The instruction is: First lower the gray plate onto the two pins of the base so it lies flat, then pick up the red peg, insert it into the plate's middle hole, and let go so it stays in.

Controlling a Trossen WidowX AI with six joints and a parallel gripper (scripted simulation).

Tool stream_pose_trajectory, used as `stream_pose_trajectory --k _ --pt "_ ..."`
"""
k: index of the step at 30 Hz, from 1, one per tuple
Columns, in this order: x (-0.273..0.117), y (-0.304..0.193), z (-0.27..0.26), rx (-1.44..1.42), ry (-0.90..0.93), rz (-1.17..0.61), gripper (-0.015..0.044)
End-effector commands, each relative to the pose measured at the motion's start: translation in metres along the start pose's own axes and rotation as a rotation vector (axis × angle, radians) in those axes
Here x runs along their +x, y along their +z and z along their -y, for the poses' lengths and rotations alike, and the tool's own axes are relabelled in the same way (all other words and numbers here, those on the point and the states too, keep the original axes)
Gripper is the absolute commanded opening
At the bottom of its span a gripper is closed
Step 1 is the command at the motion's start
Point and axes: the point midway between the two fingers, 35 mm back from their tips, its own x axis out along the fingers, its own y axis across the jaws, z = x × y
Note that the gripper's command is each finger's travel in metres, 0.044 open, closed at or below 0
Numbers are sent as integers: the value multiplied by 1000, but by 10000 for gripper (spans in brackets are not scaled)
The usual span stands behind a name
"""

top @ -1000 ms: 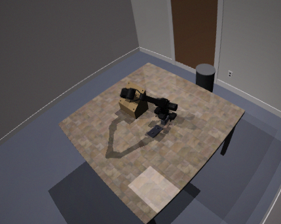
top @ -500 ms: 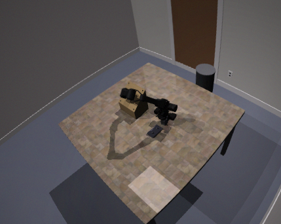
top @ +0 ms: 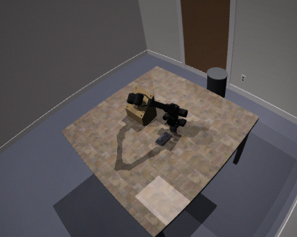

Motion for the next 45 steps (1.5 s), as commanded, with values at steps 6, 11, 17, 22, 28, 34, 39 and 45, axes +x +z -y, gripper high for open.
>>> stream_pose_trajectory --k 6,11,17,22,28,34,39,45 --pt "-27 -3 -5 6 7 -5 0" --pt "-42 -4 -6 6 8 -7 0" --pt "-61 -6 -7 6 8 -9 0" --pt "-76 -8 -6 6 8 -9 0" --pt "-95 -9 -4 6 7 -9 0" --pt "-114 -10 -1 6 7 -7 0" --pt "-128 -11 2 6 6 -5 0" --pt "-125 -5 1 14 6 -8 0"
